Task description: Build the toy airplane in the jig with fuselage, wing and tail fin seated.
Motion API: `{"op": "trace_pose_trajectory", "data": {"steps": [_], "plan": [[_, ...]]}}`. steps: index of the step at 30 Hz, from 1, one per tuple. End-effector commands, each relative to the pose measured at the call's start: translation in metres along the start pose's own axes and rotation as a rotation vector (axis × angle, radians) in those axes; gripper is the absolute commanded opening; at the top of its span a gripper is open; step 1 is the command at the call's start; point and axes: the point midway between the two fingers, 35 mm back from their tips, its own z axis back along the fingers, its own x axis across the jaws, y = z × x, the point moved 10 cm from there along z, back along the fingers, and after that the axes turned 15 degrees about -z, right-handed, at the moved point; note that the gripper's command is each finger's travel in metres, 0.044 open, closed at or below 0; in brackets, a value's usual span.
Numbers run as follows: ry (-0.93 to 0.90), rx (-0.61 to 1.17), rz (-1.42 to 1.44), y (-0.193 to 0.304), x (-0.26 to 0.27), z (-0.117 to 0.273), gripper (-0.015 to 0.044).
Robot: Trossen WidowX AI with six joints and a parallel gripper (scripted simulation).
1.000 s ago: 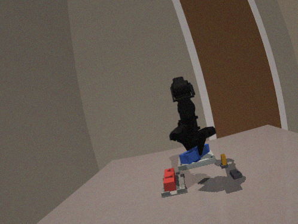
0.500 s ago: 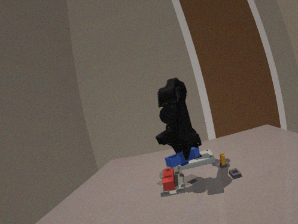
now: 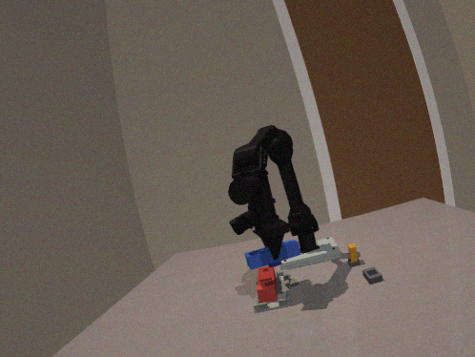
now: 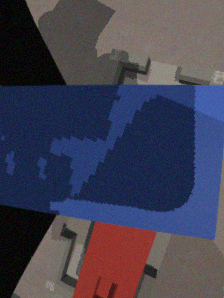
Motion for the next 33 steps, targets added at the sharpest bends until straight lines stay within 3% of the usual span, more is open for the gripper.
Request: {"op": "trace_pose_trajectory", "data": {"steps": [1,12,20,33], "plan": [[-0.005,-0.006,-0.062,-0.009,-0.006,-0.001,0.0000],[-0.003,-0.008,-0.237,-0.032,-0.022,-0.007,0.0000],[-0.003,-0.008,-0.237,-0.032,-0.022,-0.007,0.0196],[-0.003,-0.008,-0.237,-0.033,-0.022,-0.013,0.0196]]}}
